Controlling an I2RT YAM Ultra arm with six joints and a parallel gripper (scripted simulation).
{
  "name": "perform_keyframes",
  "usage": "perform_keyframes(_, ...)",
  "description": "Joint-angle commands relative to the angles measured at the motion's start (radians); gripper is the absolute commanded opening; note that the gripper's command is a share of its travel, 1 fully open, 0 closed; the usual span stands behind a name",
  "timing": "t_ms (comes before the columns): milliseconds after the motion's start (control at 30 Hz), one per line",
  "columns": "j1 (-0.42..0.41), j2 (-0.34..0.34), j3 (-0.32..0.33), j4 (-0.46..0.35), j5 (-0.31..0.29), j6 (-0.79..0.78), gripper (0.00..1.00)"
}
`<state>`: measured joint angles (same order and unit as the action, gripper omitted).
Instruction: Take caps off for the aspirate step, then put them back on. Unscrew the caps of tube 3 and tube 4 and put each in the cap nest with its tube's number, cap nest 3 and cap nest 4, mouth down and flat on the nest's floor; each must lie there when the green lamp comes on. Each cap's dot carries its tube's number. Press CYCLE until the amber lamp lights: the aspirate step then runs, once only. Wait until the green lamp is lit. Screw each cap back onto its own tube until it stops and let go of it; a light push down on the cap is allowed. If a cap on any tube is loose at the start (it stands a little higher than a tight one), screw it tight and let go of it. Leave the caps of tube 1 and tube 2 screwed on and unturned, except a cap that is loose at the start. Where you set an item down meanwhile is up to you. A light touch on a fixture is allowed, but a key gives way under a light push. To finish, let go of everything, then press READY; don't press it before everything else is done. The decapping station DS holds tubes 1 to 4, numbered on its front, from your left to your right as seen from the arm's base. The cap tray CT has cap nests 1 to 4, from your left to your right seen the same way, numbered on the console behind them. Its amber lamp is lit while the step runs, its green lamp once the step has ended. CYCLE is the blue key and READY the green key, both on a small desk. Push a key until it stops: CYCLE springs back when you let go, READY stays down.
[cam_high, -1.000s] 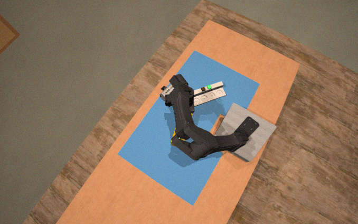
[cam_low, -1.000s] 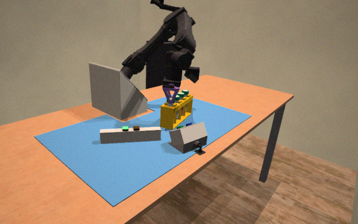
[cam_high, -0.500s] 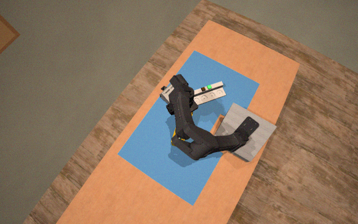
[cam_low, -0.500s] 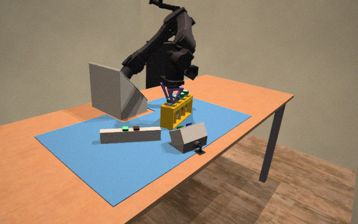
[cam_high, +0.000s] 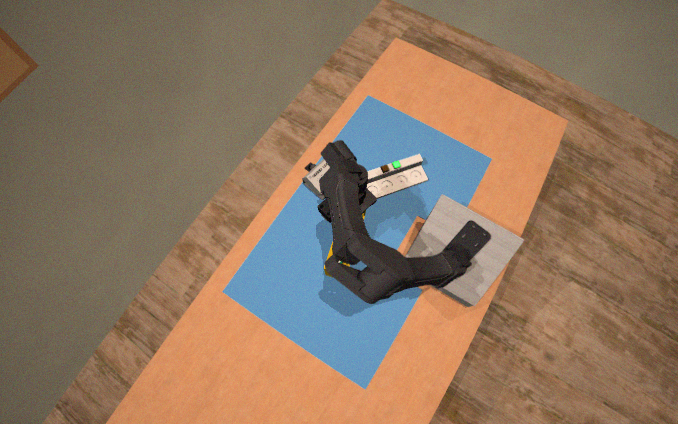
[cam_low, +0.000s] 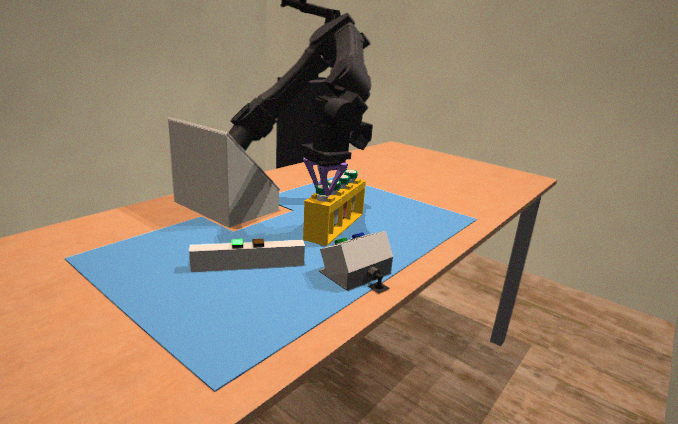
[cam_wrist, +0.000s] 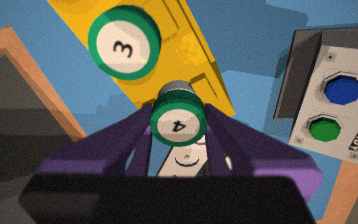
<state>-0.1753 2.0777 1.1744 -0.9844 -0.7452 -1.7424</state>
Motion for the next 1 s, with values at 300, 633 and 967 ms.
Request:
perform_keyframes(300,-0.015,-0.006,0.003,-0.001,0.0,0.141,0.0)
perform_keyframes(633,-0.014,-0.005,0.003,0.001,0.0,0.542,0.0)
perform_keyframes(967,-0.014,-0.005,0.002,0.002,0.0,0.943,0.0)
